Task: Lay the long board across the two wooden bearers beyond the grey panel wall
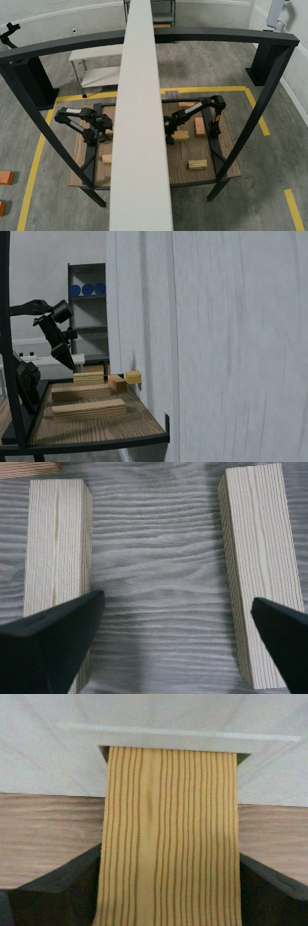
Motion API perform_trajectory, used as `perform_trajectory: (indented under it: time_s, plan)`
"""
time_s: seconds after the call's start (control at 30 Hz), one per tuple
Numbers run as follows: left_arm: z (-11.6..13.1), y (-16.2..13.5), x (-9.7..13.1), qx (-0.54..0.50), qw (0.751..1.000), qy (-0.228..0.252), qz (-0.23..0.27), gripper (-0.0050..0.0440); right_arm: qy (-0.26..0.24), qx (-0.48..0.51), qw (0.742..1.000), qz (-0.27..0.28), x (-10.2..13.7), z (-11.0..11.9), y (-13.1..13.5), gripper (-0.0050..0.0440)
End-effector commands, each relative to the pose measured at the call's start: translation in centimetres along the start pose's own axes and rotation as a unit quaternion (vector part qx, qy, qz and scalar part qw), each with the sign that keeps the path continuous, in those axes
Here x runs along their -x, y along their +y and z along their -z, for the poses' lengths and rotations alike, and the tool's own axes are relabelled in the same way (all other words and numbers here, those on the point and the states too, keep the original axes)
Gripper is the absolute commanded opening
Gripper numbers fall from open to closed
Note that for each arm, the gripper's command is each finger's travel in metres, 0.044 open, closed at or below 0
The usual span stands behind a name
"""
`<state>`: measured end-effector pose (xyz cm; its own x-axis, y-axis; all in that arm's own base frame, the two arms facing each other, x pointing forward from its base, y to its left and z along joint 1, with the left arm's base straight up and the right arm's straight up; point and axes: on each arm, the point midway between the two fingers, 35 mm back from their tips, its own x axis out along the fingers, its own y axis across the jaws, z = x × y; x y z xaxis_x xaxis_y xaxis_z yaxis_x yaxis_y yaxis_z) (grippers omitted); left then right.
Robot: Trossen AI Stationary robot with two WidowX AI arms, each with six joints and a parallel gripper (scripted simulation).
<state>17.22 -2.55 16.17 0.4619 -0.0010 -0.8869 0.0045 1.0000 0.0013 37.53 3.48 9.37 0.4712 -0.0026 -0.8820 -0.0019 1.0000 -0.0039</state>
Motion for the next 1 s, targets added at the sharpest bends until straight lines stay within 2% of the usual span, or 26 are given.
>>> perform_trajectory:
  time_s: [0.0,0.2,0.27,0.47,0.97]
  plan:
    - [-0.5,0.0,0.4,0.002,1.0,-0.011,0.001,0.04,-0.037,-0.01,0.999,-0.006,1.7,-1.9,0.1,0.0267]
    - [-0.5,0.0,0.4,0.002,1.0,-0.011,0.001,0.04,-0.039,-0.01,0.999,-0.005,1.7,-1.8,0.0,0.0267]
    - [-0.5,0.0,0.4,0.002,1.0,-0.011,0.001,0.04,-0.042,-0.008,0.999,-0.003,1.3,-1.2,0.0,0.0267]
    - [-0.5,0.0,0.4,0.002,1.0,-0.011,0.001,0.04,-0.093,-0.004,0.996,-0.002,0.6,-0.1,0.0,0.0267]
    - [-0.5,0.0,0.4,0.002,1.0,-0.011,0.001,0.04,-0.102,-0.006,0.995,-0.004,0.8,-0.6,0.0,0.0267]
